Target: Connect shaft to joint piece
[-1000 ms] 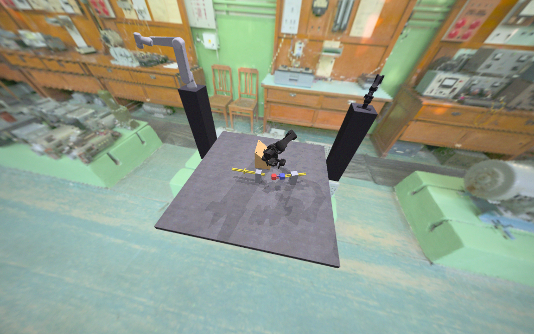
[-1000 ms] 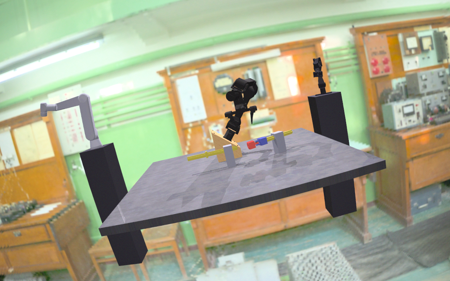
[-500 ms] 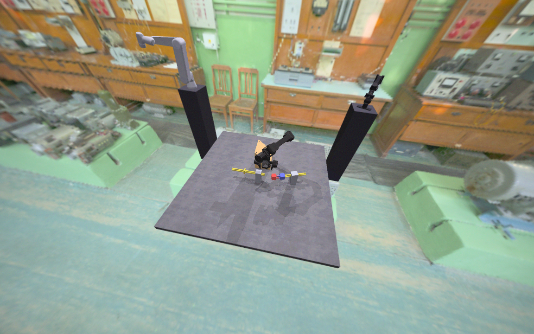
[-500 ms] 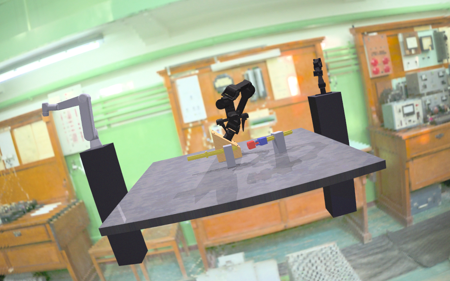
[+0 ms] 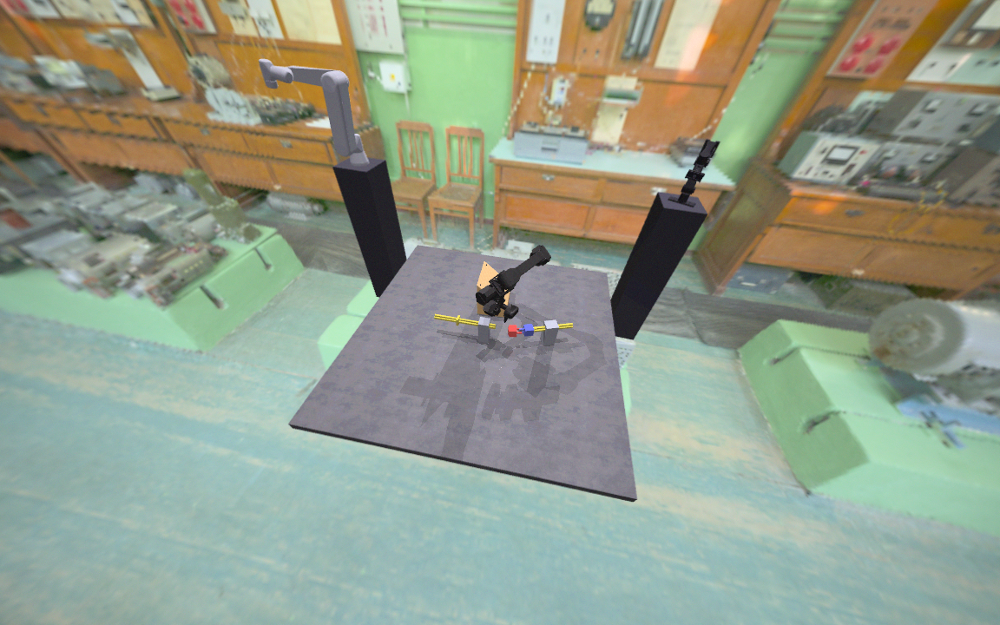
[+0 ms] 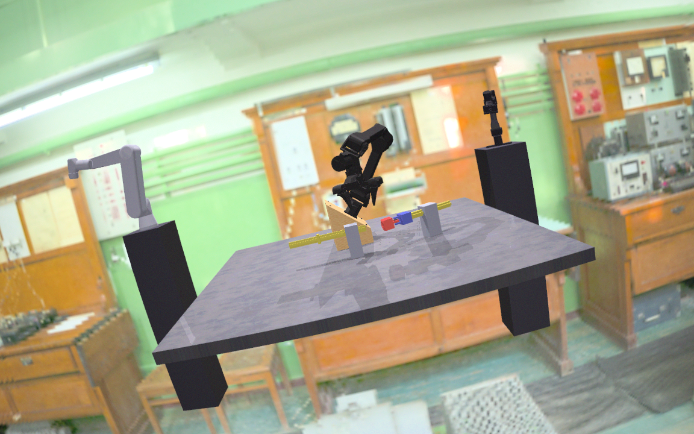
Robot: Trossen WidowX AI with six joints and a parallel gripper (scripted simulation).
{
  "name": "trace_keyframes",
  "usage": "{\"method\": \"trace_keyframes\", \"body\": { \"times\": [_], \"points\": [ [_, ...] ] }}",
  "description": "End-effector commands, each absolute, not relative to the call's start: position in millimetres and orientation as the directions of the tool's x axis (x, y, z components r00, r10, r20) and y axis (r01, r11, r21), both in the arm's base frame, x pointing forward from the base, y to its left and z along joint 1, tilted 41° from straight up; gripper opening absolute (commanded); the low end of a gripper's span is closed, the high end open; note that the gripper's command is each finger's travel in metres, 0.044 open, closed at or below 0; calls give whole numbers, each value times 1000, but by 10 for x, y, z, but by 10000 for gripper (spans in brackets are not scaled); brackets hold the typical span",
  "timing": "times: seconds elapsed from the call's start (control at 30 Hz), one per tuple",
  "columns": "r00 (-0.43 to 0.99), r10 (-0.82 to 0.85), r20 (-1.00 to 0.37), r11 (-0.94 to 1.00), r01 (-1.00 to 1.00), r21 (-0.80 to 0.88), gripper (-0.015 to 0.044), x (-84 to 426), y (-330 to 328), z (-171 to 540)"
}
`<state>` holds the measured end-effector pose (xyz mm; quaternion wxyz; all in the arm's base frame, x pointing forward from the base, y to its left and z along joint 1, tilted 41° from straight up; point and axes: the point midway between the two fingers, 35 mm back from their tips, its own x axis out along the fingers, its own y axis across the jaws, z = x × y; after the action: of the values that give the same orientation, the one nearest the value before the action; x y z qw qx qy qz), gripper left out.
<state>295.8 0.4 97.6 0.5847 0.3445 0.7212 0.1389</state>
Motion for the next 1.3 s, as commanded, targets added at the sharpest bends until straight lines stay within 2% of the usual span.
{"method": "trace_keyframes", "body": {
  "times": [0.0,0.7,0.97,1.27],
  "points": [
    [-81,669,-738,679,469,564,440,2953,23,947],
    [-88,692,-717,365,899,242,440,2951,70,869],
    [-90,699,-709,220,971,93,440,2949,86,842],
    [-90,699,-709,216,972,90,440,2951,107,816]
  ]
}}
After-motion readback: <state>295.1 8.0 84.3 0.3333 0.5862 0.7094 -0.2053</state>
